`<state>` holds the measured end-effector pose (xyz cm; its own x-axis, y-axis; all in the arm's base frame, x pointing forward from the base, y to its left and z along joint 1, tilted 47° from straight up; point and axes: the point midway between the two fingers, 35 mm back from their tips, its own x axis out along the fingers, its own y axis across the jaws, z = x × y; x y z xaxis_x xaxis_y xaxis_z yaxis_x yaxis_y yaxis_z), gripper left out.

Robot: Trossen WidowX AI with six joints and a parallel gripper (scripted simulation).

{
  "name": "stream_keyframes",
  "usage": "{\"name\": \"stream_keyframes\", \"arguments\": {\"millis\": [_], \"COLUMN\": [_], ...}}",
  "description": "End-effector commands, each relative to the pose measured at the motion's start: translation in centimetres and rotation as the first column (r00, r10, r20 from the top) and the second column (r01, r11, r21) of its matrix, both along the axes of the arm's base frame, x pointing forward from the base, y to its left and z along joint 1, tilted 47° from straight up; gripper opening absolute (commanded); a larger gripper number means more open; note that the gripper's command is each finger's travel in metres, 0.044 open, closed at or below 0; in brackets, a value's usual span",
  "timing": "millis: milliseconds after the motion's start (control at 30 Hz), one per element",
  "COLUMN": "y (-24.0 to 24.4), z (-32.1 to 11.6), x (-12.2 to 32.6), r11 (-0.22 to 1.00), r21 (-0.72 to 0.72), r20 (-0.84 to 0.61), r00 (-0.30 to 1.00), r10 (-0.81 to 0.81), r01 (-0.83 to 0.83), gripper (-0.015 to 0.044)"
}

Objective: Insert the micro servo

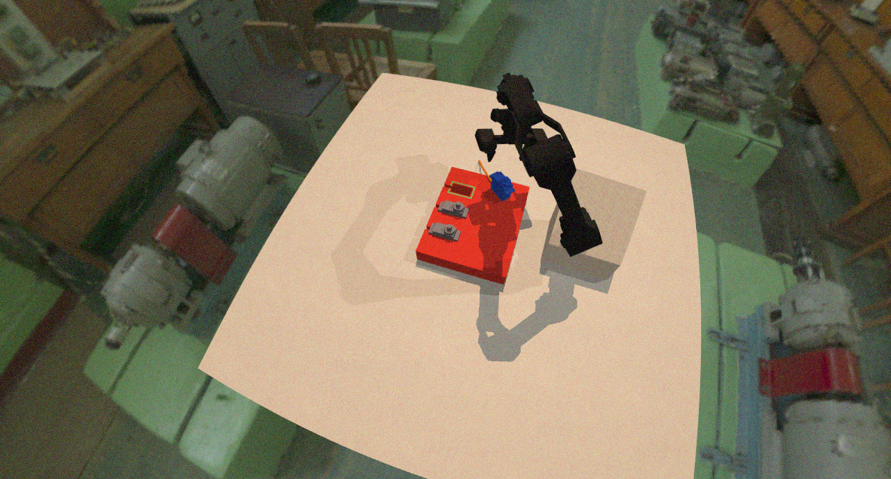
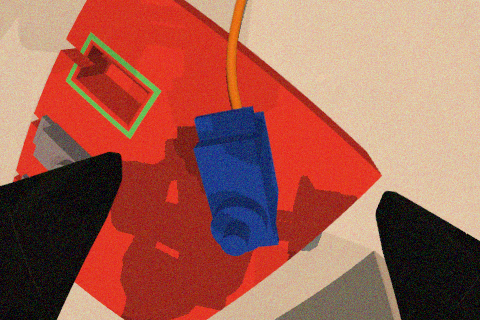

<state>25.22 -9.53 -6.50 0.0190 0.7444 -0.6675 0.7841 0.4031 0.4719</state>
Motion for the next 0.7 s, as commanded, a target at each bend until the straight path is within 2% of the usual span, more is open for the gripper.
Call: {"name": "stream_keyframes", "arguments": {"millis": [0, 300, 667], "y": [0.7, 2.4, 4.3], "z": [0.4, 1.0, -0.7], "x": [0.1, 0.4, 0.2], "r11": [0.994, 0.94, 0.939], "r21": [-0.015, -0.047, -0.047], "r20": [0.052, 0.166, 0.169], "r00": [0.993, 0.926, 0.924], "r10": [0.108, 0.34, 0.344], "r01": [-0.107, -0.337, -0.341], "gripper": [0.044, 0.044, 0.044]}}
